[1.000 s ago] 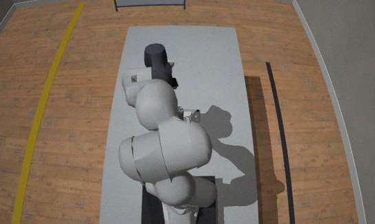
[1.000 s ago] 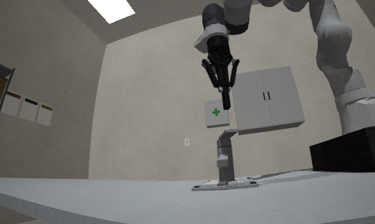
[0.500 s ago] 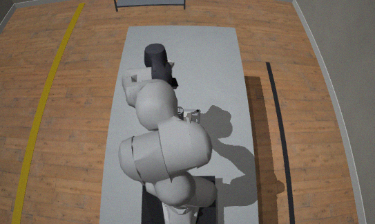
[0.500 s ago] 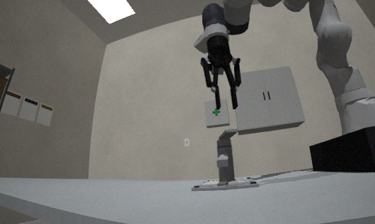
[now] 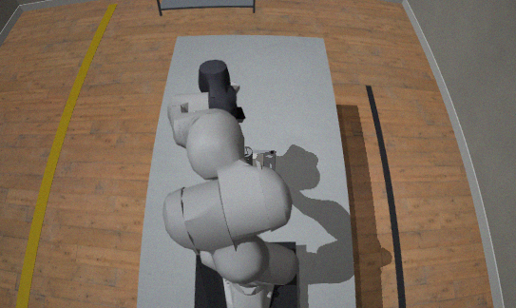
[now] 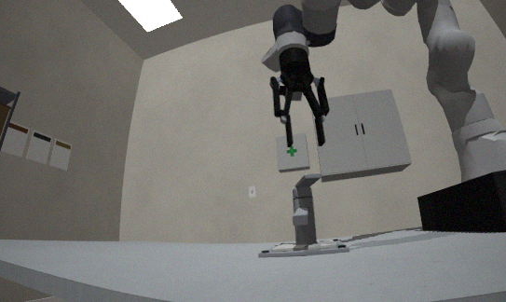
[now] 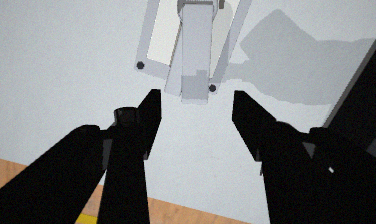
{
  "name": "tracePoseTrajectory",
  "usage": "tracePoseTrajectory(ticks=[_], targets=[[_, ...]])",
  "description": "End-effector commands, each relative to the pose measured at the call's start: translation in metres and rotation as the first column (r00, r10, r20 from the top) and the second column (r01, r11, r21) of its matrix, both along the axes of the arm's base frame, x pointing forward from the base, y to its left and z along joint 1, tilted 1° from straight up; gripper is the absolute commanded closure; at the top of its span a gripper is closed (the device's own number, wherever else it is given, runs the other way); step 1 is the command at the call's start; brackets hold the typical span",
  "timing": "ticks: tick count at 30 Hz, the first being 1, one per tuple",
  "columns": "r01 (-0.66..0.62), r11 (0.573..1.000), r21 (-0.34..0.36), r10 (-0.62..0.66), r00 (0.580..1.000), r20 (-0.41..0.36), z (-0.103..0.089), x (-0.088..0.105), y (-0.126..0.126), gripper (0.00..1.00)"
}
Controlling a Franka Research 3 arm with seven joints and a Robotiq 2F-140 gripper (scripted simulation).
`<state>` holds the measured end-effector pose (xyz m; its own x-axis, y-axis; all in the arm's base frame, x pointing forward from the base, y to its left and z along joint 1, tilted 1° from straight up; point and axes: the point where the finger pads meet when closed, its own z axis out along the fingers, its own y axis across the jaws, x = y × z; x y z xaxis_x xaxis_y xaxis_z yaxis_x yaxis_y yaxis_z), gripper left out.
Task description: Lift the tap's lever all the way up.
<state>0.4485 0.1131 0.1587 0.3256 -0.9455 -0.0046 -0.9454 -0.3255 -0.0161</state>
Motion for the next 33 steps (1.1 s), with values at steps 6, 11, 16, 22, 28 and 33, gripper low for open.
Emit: tracePoseTrajectory(ticks=[6, 11, 16, 22, 28, 33], targets=[[0.005, 1.0, -0.002, -0.005, 1.0, -0.003, -0.0007, -0.0006, -0.0008, 0.52], [0.005, 1.0, -0.002, -0.005, 1.0, -0.003, -0.0007, -0.0006, -0.0008, 0.52], [0.005, 1.0, -0.002, -0.005, 1.0, -0.003, -0.0007, -0.0006, -0.0008, 0.52], [0.005, 1.0, -0.002, -0.005, 1.0, -0.004, -0.0012, -0.0006, -0.0008, 0.52], [0.005, 1.0, -0.002, -0.005, 1.0, -0.004, -0.004, -0.0006, -0.0008, 0.52], [0.005, 1.0, -0.002, -0.005, 1.0, -0.005, -0.0091, -0.0005, -0.0007, 0.52]])
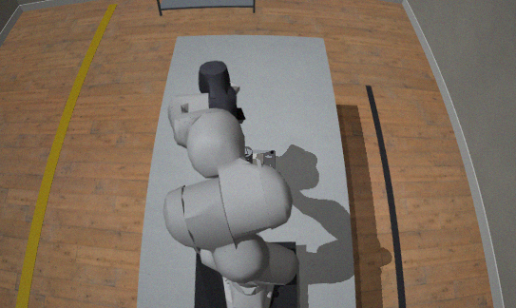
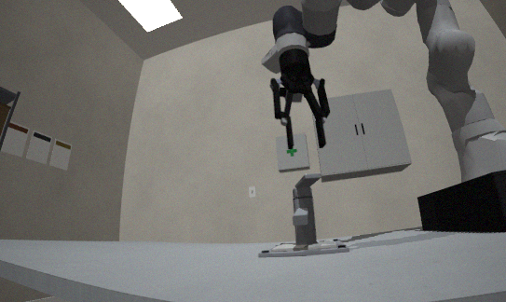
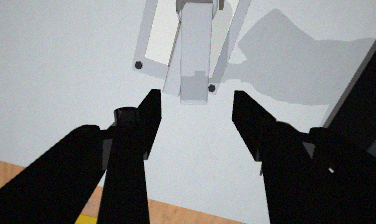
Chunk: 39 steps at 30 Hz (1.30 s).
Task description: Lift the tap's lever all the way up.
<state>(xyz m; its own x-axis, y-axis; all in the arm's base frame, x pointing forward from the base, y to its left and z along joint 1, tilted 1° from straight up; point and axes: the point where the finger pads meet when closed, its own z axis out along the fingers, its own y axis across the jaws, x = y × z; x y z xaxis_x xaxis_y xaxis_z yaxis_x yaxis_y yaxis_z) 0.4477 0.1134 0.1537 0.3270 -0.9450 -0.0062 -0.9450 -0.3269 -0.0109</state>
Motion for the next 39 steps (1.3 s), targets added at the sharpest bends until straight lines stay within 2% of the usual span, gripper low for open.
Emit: tracePoseTrajectory(ticks=[1, 19, 39], targets=[[0.006, 1.0, -0.002, -0.006, 1.0, 0.0, -0.005, 0.0, -0.001, 0.52], [0.006, 1.0, -0.002, -0.006, 1.0, 0.0, -0.032, 0.001, -0.001, 0.52], [0.006, 1.0, -0.002, -0.006, 1.0, 0.0, -0.05, 0.001, 0.0, 0.52]])
